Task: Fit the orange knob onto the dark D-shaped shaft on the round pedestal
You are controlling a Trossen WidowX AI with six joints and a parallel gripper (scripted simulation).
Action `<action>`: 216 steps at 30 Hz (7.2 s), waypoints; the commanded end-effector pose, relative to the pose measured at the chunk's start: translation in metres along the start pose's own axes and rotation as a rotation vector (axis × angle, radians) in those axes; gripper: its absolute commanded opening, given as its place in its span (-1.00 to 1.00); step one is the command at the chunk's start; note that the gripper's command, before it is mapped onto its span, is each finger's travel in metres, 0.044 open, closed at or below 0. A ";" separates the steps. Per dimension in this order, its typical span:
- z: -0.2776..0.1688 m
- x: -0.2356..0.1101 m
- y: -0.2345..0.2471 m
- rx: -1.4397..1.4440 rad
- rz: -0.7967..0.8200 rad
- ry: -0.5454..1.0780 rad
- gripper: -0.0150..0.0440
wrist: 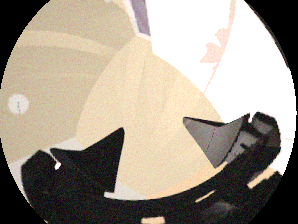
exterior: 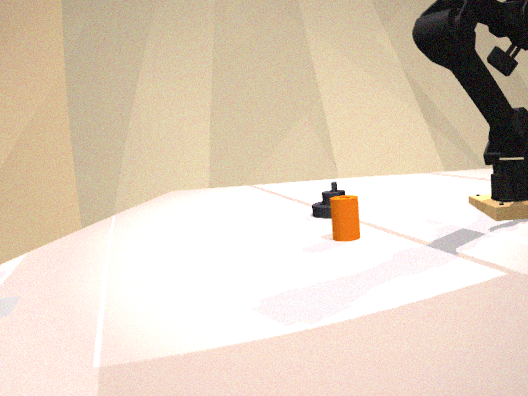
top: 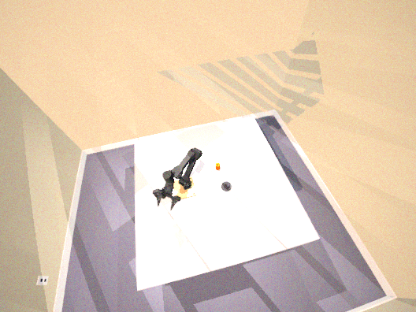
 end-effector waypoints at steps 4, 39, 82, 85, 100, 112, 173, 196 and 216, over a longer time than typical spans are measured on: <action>-0.026 0.032 -0.062 -0.176 -0.330 0.037 1.00; -0.133 -0.207 -0.363 -1.672 -1.529 1.280 1.00; -0.023 -0.425 -0.358 -2.520 -1.218 2.581 1.00; -0.019 -0.425 -0.362 -2.521 -1.219 2.580 1.00; 0.000 -0.426 -0.377 -2.521 -1.219 2.580 1.00; 0.015 -0.427 -0.388 -2.521 -1.218 2.581 1.00; -0.083 -0.426 -0.313 -2.520 -1.218 2.582 -0.49; -0.092 -0.377 -0.351 -2.524 -1.212 2.579 -0.49; -0.096 -0.322 -0.381 -2.530 -1.208 2.573 -0.49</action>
Point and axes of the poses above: the point midway between the two fingers, 35 mm back from their tips, its own x axis out along the fingers, its own y axis across the jaws, z = x × y, the point moved 4 cm from there along -x, back along the fingers, and after that the axes turned 13 degrees about x, right-handed, at the moved point
